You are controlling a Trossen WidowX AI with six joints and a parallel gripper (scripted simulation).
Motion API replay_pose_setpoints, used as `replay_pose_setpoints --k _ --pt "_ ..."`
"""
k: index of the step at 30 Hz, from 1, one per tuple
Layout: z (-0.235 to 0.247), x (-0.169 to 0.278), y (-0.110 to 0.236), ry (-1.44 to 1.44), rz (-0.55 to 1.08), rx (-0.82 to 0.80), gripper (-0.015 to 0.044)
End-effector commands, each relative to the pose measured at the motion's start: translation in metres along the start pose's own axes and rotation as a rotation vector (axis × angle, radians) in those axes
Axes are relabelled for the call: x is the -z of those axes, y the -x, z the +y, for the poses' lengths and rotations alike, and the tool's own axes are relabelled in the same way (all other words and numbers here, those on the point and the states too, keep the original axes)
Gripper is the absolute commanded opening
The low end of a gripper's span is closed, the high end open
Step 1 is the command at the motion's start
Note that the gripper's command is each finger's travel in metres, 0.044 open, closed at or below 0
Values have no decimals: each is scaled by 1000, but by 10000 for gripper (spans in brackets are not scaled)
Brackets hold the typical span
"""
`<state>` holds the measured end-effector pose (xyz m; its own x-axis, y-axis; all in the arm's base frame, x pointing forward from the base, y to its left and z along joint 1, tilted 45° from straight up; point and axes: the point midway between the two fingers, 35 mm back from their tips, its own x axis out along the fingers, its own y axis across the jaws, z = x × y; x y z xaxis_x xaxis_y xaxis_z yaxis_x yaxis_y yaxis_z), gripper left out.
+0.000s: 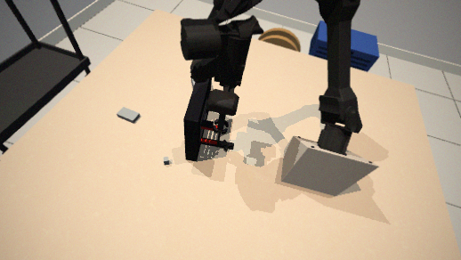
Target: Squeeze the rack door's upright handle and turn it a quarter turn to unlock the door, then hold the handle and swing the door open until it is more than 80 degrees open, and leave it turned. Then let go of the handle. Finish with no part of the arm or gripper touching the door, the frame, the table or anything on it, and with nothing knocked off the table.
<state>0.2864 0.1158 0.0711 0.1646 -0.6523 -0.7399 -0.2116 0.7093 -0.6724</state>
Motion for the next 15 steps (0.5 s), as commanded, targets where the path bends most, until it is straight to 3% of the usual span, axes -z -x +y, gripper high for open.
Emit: replay_pose_setpoints --k 1,15 --pt "2 1 2 29 11 44 294" --pt "1 -1 -16 29 11 43 294"
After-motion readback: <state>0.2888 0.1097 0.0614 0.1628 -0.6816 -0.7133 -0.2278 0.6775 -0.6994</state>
